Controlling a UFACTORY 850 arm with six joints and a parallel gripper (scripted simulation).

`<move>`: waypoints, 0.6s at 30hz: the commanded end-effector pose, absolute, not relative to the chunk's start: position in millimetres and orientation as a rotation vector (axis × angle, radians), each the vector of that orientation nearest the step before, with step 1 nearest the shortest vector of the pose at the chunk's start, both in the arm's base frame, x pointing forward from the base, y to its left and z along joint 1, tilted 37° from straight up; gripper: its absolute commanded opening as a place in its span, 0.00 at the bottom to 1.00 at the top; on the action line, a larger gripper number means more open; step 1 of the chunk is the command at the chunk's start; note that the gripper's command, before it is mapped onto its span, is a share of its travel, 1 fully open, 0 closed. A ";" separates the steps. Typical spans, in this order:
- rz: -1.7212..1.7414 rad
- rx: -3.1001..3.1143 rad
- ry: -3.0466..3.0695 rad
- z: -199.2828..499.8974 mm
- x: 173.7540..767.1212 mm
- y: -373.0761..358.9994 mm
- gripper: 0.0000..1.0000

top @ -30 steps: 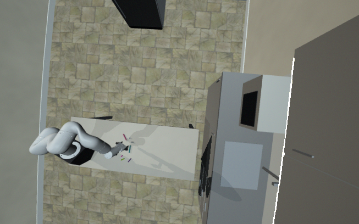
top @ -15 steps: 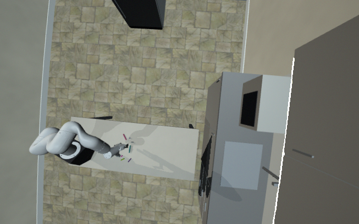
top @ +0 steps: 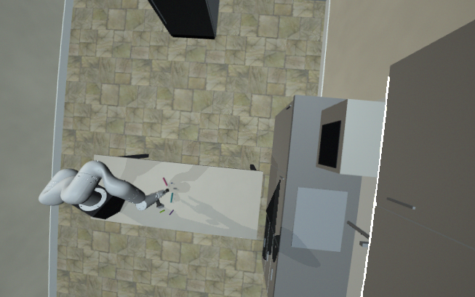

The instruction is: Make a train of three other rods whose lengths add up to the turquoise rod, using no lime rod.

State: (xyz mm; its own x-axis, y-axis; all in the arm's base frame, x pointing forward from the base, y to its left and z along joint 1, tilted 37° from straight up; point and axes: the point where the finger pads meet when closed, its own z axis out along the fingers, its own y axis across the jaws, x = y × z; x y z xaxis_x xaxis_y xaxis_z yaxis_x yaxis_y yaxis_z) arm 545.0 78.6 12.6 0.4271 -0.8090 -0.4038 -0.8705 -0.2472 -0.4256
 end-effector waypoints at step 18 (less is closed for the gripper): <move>-0.033 -2.278 1.041 12.0 540.4 78.8 1.00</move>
